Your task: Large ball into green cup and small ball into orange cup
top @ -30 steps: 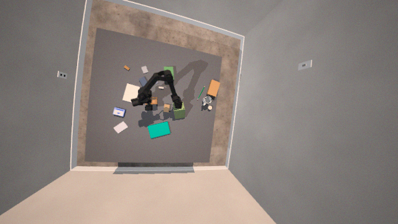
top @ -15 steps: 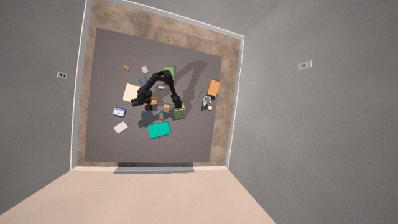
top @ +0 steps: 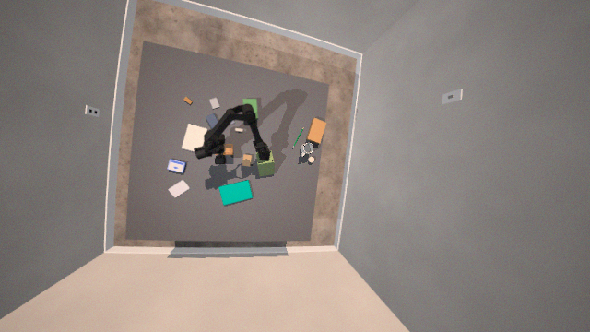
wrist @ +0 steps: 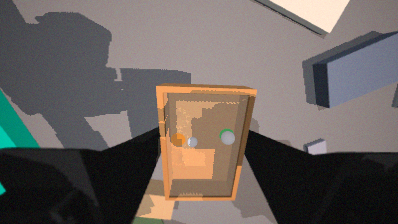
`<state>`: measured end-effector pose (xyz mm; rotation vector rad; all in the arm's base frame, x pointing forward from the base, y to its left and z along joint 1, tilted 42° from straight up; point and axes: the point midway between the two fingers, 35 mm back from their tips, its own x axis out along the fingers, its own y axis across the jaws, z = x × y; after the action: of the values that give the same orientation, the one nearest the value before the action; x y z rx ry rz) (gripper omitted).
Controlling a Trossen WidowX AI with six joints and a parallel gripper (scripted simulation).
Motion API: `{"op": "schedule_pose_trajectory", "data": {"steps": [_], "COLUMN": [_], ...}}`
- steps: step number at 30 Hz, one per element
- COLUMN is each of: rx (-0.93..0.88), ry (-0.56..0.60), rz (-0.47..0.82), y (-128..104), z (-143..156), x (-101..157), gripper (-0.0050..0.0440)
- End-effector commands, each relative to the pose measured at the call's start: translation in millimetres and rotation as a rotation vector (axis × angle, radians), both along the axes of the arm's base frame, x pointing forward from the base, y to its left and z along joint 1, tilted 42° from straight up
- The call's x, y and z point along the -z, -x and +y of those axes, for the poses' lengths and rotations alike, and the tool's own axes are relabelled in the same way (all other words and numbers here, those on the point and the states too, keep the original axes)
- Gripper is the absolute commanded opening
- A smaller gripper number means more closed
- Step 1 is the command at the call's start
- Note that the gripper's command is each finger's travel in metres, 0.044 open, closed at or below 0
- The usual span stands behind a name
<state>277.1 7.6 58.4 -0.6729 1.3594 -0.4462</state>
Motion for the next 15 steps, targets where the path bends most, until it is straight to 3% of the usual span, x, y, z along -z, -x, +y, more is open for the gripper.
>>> {"op": "schedule_pose_trajectory", "data": {"steps": [1, 15], "rx": [-0.006, -0.004], "ry": [0.002, -0.023], "rz": [-0.006, 0.003], "y": [0.0, -0.2], "z": [-0.2, -0.8], "x": [-0.8, -1.2], "gripper": [0.0, 0.0]}}
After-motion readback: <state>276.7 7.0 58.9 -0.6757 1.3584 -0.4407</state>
